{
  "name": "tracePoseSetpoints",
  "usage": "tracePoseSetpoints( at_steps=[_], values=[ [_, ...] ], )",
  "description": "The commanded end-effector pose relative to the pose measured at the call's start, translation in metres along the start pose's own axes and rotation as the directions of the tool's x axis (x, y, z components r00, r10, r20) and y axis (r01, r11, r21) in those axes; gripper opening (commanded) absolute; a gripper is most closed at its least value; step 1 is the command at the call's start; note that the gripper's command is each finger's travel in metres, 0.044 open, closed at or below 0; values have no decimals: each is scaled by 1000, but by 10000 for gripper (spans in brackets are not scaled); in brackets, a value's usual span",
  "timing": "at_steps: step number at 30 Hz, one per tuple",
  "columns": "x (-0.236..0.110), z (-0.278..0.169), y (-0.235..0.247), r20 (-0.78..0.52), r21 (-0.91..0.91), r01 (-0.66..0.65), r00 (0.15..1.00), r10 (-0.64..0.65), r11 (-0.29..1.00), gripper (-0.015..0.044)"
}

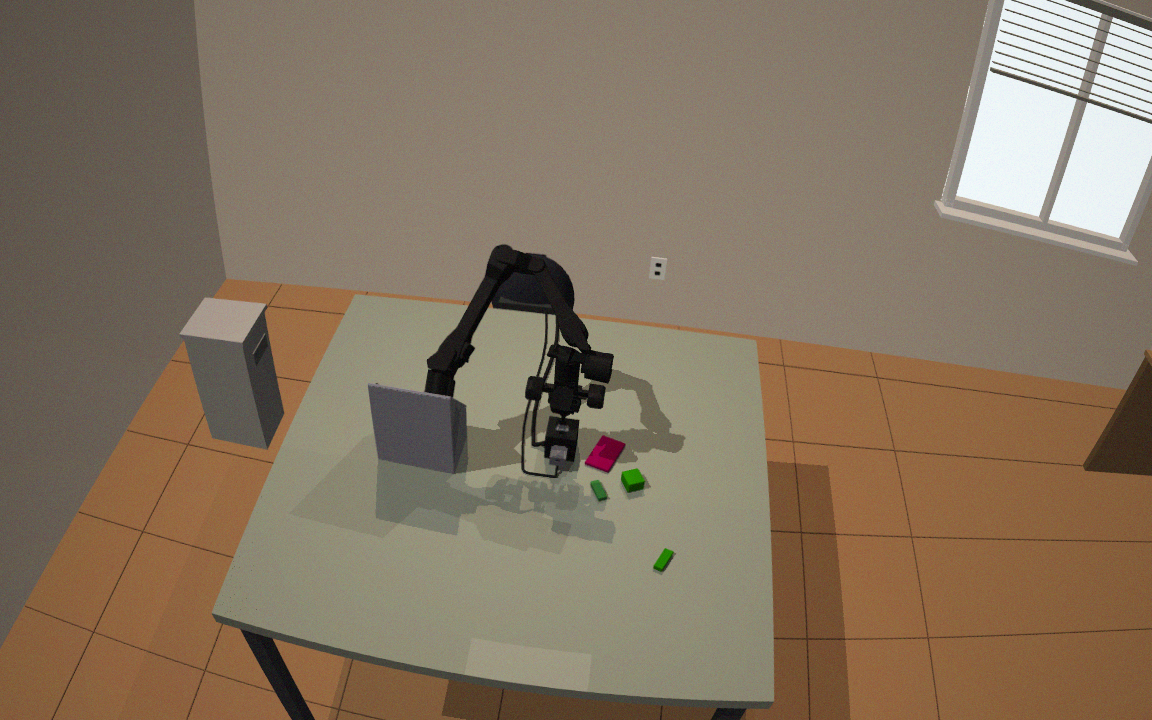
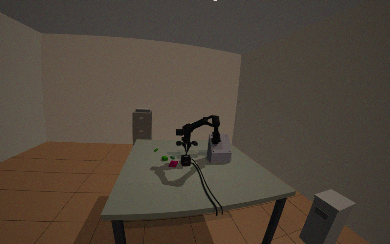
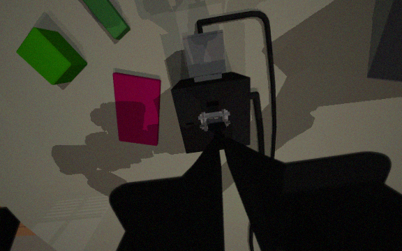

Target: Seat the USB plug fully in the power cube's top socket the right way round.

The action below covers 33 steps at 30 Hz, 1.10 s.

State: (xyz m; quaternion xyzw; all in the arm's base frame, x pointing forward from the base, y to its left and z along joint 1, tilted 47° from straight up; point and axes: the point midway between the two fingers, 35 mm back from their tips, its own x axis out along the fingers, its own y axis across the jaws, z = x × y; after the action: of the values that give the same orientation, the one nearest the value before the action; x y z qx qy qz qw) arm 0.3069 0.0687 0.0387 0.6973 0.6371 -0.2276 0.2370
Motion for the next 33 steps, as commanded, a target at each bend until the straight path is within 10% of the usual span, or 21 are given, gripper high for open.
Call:
tracePoseSetpoints(
  at_steps=[1,33],
  values=[
    [1,0,0,-3,3,-1,1000,1,1000,0],
    [4,0,0,-3,3,-1,1000,1,1000,0]
  ],
)
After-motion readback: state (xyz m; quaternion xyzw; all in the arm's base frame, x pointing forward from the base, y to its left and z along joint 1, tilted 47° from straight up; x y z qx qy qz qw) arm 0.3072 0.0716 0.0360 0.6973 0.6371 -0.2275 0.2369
